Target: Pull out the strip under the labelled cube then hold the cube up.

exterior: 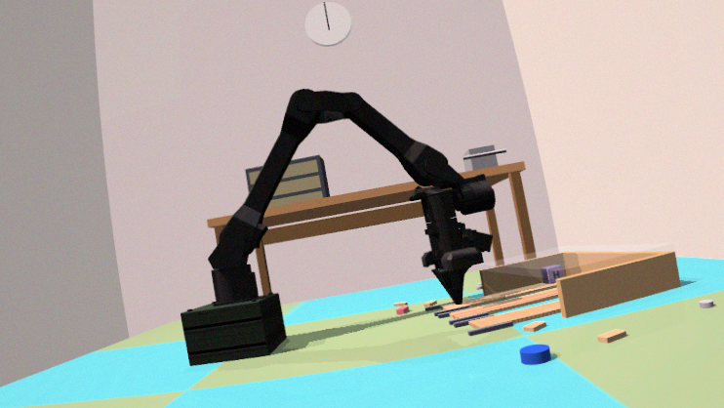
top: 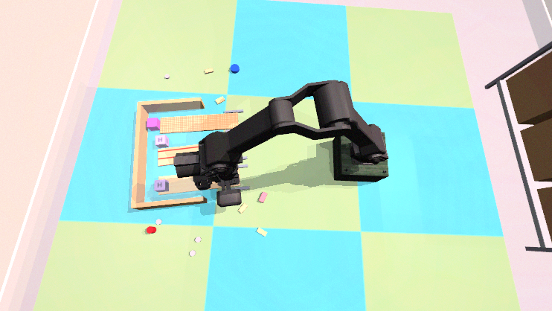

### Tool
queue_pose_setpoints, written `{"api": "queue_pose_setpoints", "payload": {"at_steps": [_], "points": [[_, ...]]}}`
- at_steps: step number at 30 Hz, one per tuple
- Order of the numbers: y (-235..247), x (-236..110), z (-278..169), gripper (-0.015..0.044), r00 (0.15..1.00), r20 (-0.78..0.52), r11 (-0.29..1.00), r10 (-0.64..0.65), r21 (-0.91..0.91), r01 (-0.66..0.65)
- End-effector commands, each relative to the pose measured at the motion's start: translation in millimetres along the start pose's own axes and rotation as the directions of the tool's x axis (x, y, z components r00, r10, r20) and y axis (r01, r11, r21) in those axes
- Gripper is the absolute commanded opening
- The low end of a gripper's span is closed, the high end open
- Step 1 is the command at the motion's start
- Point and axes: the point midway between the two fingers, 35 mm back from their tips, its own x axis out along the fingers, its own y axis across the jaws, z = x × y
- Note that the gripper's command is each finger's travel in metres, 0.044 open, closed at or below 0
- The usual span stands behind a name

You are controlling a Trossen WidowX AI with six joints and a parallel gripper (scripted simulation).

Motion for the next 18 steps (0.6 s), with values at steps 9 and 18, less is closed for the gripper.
{"api": "queue_pose_setpoints", "payload": {"at_steps": [9,18], "points": [[0.4,5.6,-26.0,0.0000,1.000,-0.027,1.000,-0.002,0.004,0.002],[0.6,6.1,-39.1,0.0000,1.000,-0.028,1.000,-0.002,0.004,0.002]]}}
